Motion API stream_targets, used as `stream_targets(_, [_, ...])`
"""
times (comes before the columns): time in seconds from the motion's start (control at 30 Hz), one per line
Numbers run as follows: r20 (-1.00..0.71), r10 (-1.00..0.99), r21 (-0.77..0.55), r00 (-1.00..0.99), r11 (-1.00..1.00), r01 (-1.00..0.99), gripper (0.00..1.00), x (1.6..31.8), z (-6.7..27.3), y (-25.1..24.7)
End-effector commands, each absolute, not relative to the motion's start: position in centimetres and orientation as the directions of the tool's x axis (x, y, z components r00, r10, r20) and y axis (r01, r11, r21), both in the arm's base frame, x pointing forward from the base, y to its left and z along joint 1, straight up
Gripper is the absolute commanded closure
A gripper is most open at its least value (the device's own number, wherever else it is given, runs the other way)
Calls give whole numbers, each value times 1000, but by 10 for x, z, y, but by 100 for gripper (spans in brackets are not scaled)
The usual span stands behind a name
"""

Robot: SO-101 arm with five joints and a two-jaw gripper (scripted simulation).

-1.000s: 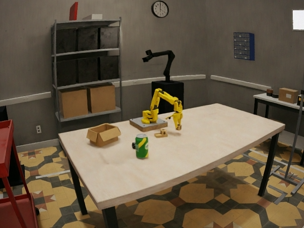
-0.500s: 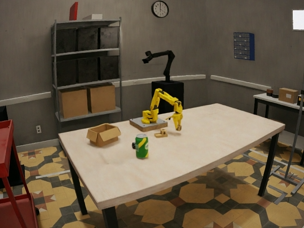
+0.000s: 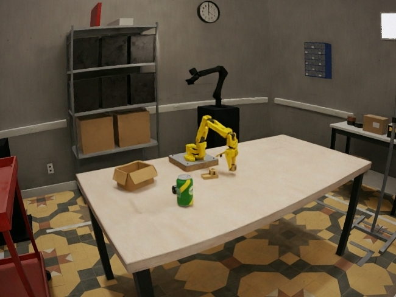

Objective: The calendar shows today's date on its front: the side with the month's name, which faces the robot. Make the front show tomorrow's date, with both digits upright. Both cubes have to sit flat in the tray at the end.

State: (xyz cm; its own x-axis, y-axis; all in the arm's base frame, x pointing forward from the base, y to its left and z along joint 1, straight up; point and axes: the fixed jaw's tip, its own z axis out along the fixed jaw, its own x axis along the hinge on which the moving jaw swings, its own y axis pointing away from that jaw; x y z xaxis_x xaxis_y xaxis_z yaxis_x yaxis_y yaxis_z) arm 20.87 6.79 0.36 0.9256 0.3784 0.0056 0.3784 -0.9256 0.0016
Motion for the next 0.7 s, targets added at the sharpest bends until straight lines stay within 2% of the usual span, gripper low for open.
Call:
stream_targets(0.0, [-8, 381, 0, 924, -924, 381, 100, 207, -2, 66])
stream_targets(0.67, [-8, 381, 0, 924, -924, 381, 100, 207, -10, 66])
